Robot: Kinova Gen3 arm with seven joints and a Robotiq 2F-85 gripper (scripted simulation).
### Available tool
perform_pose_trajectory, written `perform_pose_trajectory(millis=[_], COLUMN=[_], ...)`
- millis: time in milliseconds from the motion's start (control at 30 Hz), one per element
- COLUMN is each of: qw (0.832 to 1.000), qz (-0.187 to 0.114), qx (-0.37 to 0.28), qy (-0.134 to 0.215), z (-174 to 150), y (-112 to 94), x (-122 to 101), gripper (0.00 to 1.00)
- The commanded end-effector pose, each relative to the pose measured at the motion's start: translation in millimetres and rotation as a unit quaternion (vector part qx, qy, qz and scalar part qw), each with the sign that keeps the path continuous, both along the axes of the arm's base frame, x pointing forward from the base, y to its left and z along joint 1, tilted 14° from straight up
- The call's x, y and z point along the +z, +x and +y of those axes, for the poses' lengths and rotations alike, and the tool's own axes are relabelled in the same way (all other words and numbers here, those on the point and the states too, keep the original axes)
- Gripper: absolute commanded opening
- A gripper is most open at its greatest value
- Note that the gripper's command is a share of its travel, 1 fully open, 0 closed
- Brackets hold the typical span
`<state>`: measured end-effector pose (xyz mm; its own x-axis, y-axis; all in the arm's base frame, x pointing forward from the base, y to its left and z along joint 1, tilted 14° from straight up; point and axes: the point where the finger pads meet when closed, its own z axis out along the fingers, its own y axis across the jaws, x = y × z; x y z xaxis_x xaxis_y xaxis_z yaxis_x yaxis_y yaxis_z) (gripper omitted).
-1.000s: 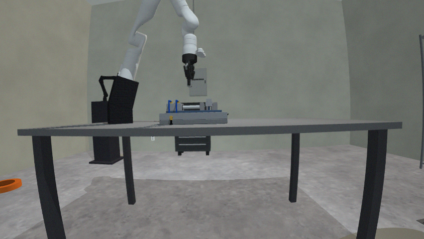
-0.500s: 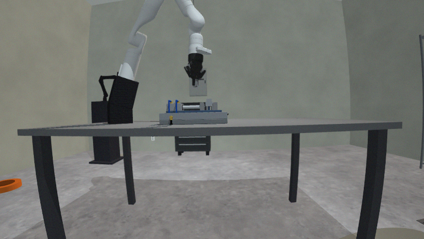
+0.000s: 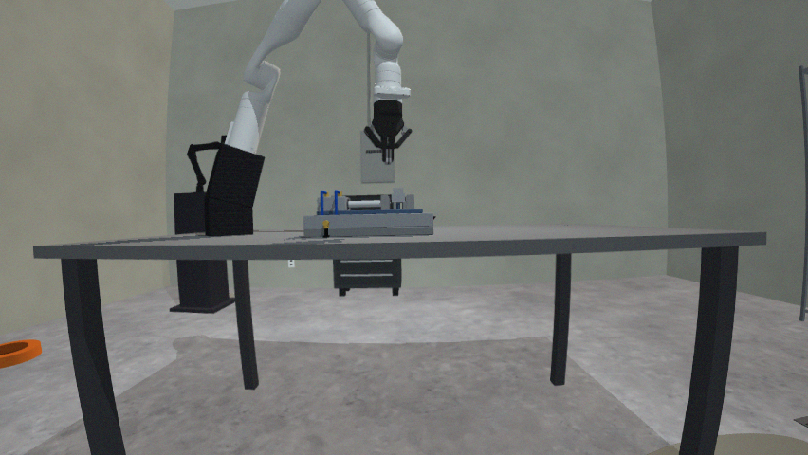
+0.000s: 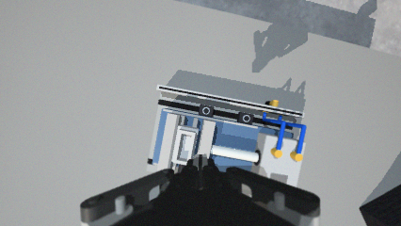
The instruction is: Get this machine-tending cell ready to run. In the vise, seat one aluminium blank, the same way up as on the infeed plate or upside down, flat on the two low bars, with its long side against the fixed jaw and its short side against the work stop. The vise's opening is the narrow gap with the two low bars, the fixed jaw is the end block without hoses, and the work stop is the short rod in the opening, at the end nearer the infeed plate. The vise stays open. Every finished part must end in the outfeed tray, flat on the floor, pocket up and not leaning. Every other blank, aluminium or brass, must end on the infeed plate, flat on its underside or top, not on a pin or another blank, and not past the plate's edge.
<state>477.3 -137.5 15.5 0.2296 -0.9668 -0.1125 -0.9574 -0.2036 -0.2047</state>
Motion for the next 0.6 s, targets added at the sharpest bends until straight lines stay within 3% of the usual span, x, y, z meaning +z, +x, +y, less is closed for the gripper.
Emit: perform_pose_trajectory(millis=[0,300,567], qw=[1.000,0.996,0.994], qz=[0.000,0.007,0.008], qx=[-0.026,-0.092,-0.107], qy=[0.002,0.015,0.018], z=[2.9,2.8,2.9], y=[10.7,21.2,23.6], x=[3.9,7.5,8.4], gripper=[0.00,0.00,0.00])
